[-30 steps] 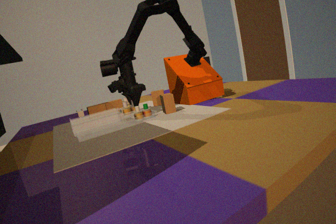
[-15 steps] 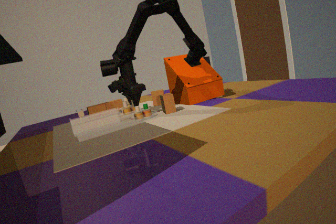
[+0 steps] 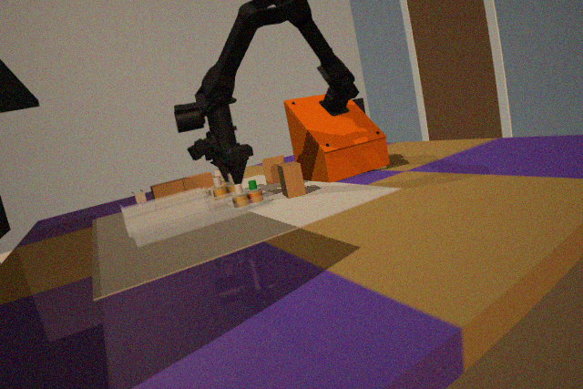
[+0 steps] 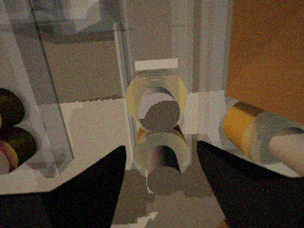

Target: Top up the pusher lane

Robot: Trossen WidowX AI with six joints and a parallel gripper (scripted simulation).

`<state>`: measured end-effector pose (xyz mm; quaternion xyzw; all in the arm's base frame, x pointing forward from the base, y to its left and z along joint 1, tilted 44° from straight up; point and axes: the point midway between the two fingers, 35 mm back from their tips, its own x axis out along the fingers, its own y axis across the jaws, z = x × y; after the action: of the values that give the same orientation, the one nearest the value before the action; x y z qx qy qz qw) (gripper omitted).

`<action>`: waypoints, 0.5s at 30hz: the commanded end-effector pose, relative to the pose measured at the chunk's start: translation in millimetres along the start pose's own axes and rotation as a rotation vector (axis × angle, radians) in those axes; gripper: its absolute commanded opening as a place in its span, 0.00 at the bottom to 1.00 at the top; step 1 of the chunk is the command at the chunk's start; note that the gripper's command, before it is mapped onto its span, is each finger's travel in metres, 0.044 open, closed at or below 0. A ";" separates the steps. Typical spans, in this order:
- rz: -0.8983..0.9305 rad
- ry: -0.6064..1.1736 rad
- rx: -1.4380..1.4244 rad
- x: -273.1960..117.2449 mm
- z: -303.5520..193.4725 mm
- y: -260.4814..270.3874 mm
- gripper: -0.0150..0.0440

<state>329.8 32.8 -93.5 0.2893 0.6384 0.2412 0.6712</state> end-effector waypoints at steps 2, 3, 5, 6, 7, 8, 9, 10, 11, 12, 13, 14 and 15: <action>0.000 -0.003 -0.006 -14.2 1.1 0.0 0.73; 0.000 -0.003 -0.006 -16.6 1.1 0.0 0.73; 0.000 -0.003 -0.006 -18.5 1.1 0.0 0.73; 0.000 -0.003 -0.006 -18.5 1.1 0.0 0.73; 0.000 -0.003 -0.006 -18.5 1.1 0.0 0.73; 0.000 -0.003 -0.006 -18.5 0.5 -0.1 0.73; 0.000 -0.003 -0.006 -18.5 -0.5 -0.2 0.73; -0.001 -0.003 -0.006 -18.5 -2.1 -0.4 0.73; -0.001 -0.003 -0.006 -18.5 -4.2 -0.5 0.73; -0.001 -0.003 -0.006 -18.5 -6.8 -0.8 0.73; -0.001 -0.003 -0.006 -18.5 -9.8 -1.0 0.73; -0.001 -0.003 -0.006 -18.6 -13.1 -1.3 0.73; -0.001 -0.003 -0.005 -18.6 -16.4 -1.5 0.73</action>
<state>320.7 20.7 -80.9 0.2913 0.6366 0.2423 0.6718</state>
